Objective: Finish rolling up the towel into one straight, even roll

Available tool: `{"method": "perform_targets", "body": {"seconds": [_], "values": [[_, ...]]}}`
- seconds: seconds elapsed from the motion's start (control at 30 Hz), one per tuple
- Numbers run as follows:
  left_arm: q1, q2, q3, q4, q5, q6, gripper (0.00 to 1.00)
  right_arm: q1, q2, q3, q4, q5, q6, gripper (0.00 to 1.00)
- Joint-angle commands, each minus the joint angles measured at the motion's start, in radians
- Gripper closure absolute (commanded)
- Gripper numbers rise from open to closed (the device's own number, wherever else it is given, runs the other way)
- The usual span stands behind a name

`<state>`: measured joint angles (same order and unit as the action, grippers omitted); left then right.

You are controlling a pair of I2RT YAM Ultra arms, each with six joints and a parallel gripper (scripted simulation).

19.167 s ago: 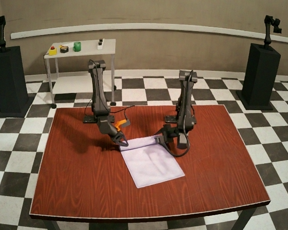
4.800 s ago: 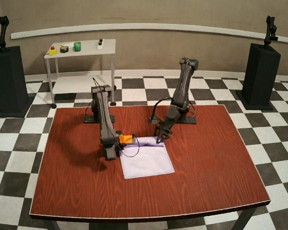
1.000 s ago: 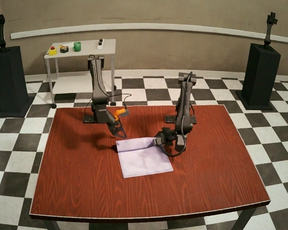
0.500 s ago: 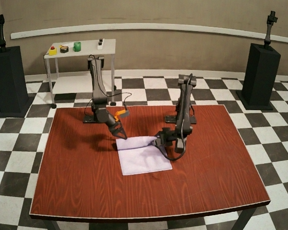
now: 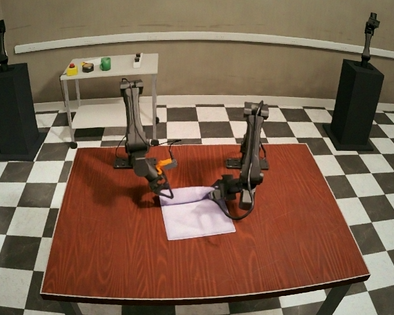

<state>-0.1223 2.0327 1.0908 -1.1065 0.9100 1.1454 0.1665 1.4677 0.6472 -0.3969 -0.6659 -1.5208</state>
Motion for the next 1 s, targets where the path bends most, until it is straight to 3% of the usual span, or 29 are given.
{"method": "perform_targets", "body": {"seconds": [0.0,0.13,0.63,0.93,0.97], "values": [[0.004,0.022,0.011,-0.001,-0.027,0.008,0.73,-0.007,0.037,-0.040,0.098,-0.016,-0.005,0.02],[0.004,0.022,0.011,-0.001,-0.027,0.008,0.73,-0.007,0.047,-0.046,0.116,-0.017,-0.003,0.02],[0.004,0.022,0.011,-0.001,-0.027,0.008,0.73,-0.006,0.049,-0.048,0.126,-0.017,0.001,0.66],[0.004,0.022,0.011,-0.001,-0.027,0.008,0.73,-0.006,0.049,-0.048,0.126,-0.017,0.001,0.74],[0.004,0.022,0.011,-0.002,-0.027,0.008,0.69,-0.006,0.049,-0.048,0.126,-0.017,0.001,0.74]]}}
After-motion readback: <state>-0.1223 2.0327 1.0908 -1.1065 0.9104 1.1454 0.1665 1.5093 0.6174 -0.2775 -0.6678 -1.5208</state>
